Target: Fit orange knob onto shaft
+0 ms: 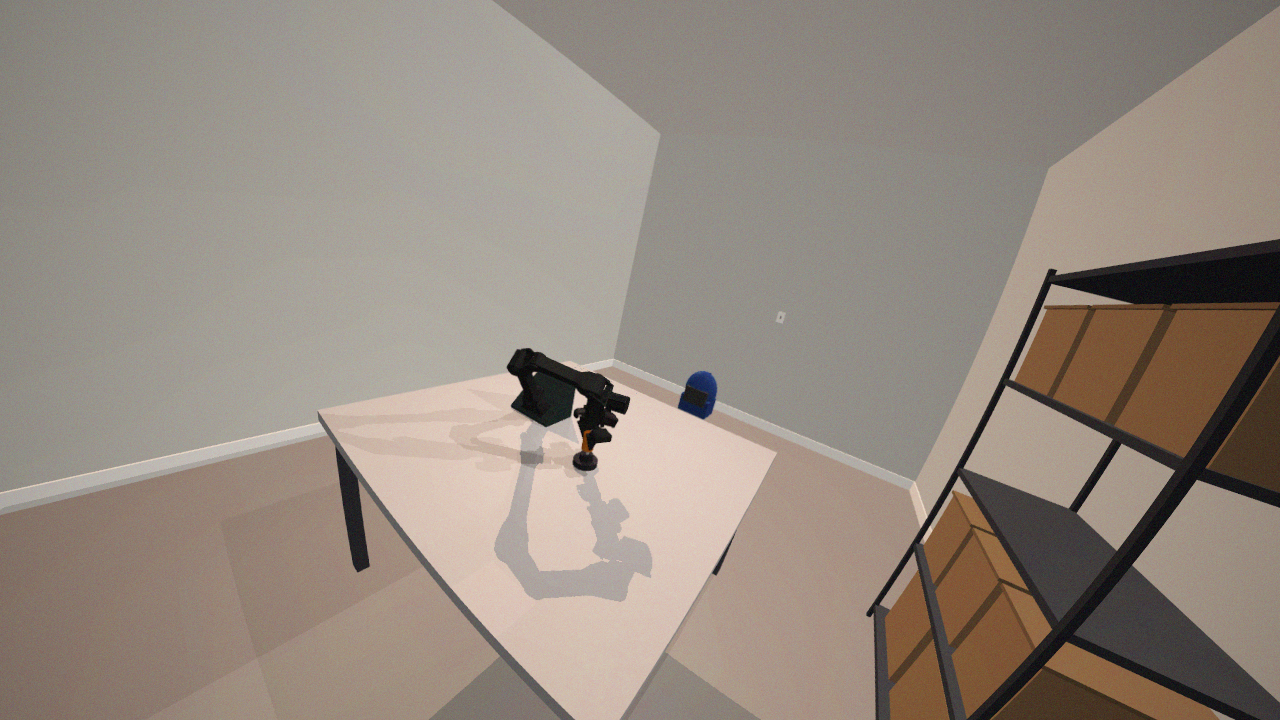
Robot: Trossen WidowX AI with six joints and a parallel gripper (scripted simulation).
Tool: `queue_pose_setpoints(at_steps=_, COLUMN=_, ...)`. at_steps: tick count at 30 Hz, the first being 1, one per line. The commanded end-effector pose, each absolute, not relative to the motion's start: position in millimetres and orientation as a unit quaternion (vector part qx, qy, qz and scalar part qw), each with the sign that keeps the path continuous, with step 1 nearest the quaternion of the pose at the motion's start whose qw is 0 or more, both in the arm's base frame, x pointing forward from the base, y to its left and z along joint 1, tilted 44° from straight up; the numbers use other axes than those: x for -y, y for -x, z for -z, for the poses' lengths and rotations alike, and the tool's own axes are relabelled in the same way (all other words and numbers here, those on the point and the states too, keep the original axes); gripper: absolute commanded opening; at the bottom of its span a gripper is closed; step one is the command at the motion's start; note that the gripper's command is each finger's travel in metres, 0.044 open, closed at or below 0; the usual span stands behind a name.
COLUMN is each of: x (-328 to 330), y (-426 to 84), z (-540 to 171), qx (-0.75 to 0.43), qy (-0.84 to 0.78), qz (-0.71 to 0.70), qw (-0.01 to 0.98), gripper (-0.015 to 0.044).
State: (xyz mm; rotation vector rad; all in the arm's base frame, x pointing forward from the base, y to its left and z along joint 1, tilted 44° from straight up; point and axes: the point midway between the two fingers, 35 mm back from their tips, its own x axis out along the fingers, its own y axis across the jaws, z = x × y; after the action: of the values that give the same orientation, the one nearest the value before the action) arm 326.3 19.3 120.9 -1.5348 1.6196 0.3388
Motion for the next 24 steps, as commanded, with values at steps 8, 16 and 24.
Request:
queue_pose_setpoints(at_steps=8, x=-23.4, y=-327.5, z=-124.6, qx=-0.656, qy=0.586, qz=-0.093, qw=0.467, gripper=0.0000)
queue_pose_setpoints(at_steps=16, x=-22.8, y=-330.1, z=-123.7, qx=-0.659, qy=0.566, qz=-0.065, qw=0.491, gripper=0.0000)
queue_pose_setpoints(at_steps=24, x=-21.3, y=-328.9, z=-122.6, qx=-0.659, qy=0.566, qz=-0.065, qw=0.491, gripper=0.0000)
